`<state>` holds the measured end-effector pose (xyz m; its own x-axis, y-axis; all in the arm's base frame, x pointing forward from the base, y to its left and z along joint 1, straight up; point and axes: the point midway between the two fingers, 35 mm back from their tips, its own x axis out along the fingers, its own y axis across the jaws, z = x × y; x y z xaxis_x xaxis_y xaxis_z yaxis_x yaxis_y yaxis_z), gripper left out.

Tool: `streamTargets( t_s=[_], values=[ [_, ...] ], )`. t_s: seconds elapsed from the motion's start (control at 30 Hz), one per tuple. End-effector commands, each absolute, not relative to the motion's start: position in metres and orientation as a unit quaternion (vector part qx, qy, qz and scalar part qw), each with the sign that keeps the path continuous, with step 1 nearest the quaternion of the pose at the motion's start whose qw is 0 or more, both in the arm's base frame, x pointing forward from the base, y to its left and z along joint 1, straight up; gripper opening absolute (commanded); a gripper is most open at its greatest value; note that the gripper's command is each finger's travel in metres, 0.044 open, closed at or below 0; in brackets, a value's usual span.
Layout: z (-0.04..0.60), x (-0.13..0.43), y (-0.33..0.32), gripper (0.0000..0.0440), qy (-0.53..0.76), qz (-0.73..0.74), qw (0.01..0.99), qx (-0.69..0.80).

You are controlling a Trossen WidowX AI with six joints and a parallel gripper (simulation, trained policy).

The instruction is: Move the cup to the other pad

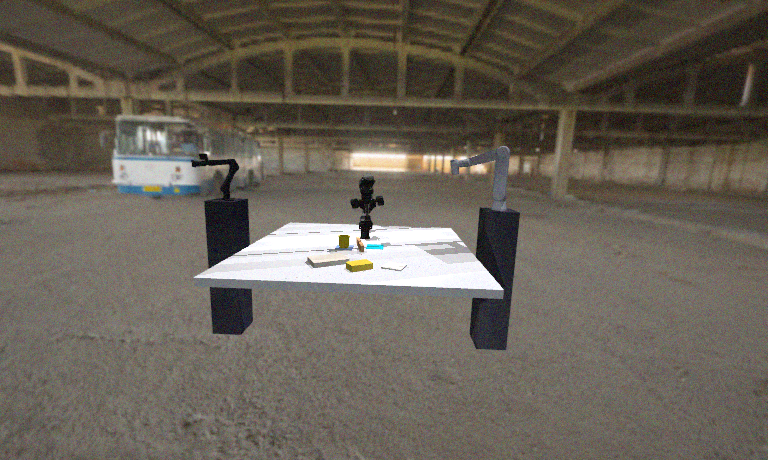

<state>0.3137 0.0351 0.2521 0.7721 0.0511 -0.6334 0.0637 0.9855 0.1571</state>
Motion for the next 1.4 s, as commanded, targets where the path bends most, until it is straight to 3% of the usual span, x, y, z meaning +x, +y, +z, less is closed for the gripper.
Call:
streamTargets(
  t_s=[0.0,1.37],
  values=[
    [0.25,0.314,0.035,0.0111,0.361,-0.01,0.929,0.084],
    [0.193,0.283,-0.011,0.0122,0.639,-0.036,0.768,-0.02]
  ],
)
